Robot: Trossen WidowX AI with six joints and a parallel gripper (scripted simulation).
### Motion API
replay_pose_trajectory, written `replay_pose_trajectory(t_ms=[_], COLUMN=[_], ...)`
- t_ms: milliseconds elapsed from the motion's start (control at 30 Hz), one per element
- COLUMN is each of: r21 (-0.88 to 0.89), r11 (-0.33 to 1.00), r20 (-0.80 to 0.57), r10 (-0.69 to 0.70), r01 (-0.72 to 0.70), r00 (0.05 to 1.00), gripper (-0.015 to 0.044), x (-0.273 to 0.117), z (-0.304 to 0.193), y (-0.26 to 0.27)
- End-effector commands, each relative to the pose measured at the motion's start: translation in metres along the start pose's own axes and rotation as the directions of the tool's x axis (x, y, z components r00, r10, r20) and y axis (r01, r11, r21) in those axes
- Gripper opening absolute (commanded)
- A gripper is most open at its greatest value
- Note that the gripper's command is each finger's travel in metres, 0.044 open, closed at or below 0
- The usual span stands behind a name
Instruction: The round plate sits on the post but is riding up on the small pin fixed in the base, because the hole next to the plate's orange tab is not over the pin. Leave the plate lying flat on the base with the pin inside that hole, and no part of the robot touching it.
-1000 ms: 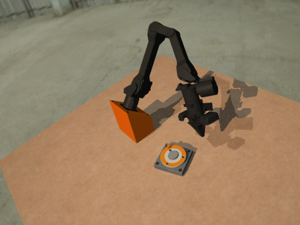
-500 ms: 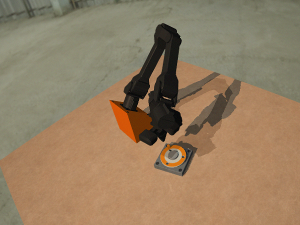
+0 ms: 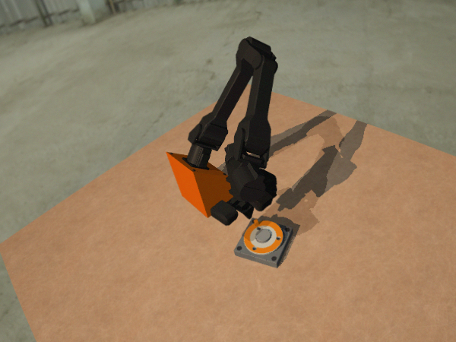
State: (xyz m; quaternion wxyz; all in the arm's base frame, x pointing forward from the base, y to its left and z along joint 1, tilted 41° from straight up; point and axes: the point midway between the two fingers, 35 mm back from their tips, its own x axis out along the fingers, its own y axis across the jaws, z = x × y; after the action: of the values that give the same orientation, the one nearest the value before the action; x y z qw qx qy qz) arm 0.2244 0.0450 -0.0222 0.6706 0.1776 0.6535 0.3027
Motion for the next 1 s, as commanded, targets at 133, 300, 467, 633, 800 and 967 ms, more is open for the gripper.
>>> replay_pose_trajectory(t_ms=[133,300,467,633,800,967], r21=[0.015,0.015,0.015,0.015,0.015,0.015], r11=[1.000,1.000,1.000,1.000,1.000,1.000], r20=[-0.015,-0.015,-0.015,-0.015,-0.015,-0.014], r10=[0.016,0.016,0.016,0.017,0.017,0.018], r01=[-0.016,-0.016,-0.016,-0.016,-0.017,-0.018], r00=[1.000,1.000,1.000,1.000,1.000,1.000], gripper=[0.0000,0.0000,0.0000,0.0000,0.0000,0.0000], x=[0.034,0.034,0.034,0.034,0.035,0.036], z=[-0.007,-0.007,-0.007,-0.007,-0.004,0.001], y=[0.004,0.005,0.009,0.016,0.023,0.029])
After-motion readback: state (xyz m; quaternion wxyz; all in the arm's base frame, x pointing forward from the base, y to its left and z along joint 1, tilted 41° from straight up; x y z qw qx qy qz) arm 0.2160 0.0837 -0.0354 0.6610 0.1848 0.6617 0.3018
